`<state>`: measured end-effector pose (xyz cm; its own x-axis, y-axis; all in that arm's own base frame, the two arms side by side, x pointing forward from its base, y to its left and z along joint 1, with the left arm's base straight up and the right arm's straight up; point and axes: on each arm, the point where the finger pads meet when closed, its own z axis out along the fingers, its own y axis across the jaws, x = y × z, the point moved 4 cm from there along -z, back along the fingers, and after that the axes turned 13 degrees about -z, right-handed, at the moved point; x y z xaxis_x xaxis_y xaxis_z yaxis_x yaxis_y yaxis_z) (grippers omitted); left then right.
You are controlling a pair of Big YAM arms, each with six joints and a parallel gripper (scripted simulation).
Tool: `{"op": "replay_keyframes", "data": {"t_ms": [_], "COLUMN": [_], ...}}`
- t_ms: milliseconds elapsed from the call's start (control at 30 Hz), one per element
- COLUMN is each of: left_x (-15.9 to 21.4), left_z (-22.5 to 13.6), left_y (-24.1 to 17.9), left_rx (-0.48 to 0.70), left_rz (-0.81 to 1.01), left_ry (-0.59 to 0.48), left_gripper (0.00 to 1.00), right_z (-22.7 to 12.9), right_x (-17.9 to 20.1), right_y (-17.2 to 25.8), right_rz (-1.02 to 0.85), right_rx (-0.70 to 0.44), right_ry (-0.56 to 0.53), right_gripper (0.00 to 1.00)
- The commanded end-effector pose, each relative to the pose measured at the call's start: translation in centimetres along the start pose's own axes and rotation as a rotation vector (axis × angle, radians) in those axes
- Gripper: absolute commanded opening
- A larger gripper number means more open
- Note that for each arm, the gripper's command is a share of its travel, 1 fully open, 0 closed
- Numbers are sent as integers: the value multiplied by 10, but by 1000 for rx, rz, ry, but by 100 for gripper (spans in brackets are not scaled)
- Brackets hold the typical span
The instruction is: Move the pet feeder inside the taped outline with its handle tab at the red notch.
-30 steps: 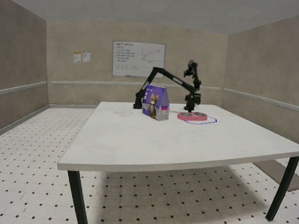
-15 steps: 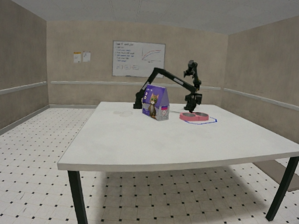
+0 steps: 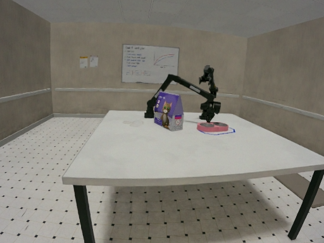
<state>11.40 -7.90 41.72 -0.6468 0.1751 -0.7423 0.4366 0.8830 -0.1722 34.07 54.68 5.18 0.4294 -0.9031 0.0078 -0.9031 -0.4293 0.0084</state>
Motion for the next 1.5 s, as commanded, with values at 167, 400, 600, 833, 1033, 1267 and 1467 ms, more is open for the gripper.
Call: {"op": "replay_keyframes", "data": {"t_ms": [167,400,600,833,1033,1267,1467], "left_x": [-7,-7,-7,-7,-7,-7,-7], "left_z": [-7,-7,-7,-7,-7,-7,-7], "left_y": [-3,-3,-3,-3,-3,-3,-3], "left_rx": [10,10,10,10,10,10,10], "left_rz": [6,6,6,6,6,6,6], "left_ry": [-21,-21,-21,-21,-21,-21,-21], "left_gripper": [100,100,100,100,100,100,100], "right_z": [-10,-11,-11,-11,-48,-62,-66], "right_x": [-6,-10,-14,-14,-21,-26,-26], "right_y": [-37,-55,-55,-55,-46,-43,-40], "right_rz": [-130,-160,-155,-155,-167,-173,-173], "right_rx": [32,35,35,36,83,106,108], "right_ry": [-14,-15,-16,-17,-41,-55,-56], "right_gripper": [10,10,10,33,34,34,34]}}
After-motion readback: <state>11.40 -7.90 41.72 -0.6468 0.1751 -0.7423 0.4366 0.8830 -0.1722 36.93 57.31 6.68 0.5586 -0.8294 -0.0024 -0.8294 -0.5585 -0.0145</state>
